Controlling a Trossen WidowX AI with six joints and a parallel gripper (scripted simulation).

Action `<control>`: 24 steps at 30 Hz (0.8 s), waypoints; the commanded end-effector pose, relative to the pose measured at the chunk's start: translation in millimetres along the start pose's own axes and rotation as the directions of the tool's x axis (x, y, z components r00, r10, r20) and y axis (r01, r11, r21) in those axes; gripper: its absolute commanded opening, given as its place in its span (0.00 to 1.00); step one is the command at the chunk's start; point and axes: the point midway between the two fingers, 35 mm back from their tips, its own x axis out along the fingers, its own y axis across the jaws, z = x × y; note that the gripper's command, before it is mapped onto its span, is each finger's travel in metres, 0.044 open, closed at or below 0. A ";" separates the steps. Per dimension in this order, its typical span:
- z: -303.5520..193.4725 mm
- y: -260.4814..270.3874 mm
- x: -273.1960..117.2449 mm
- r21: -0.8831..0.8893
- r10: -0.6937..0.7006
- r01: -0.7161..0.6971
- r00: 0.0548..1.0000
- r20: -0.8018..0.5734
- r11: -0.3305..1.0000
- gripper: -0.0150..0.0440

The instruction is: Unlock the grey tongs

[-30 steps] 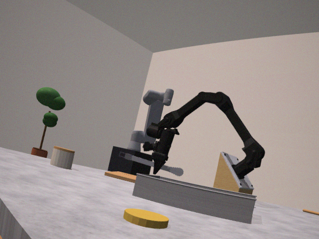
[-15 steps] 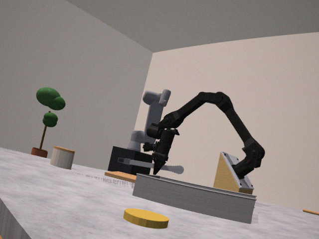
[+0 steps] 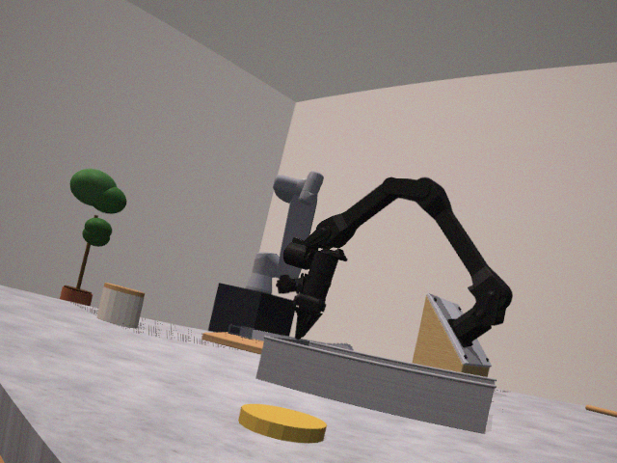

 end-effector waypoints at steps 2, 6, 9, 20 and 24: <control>11.0 23.9 -26.6 -0.009 0.007 -0.007 1.000 -0.012 1.000 1.00; 20.8 73.5 -68.4 -0.016 0.025 -0.025 0.998 -0.052 1.000 1.00; 21.7 119.6 -100.2 -0.009 0.043 -0.044 0.995 -0.092 0.999 1.00; 19.9 145.0 -117.9 -0.004 0.050 -0.051 0.992 -0.114 0.999 1.00; 22.1 144.2 -146.2 -0.013 0.044 -0.045 0.993 -0.107 0.999 1.00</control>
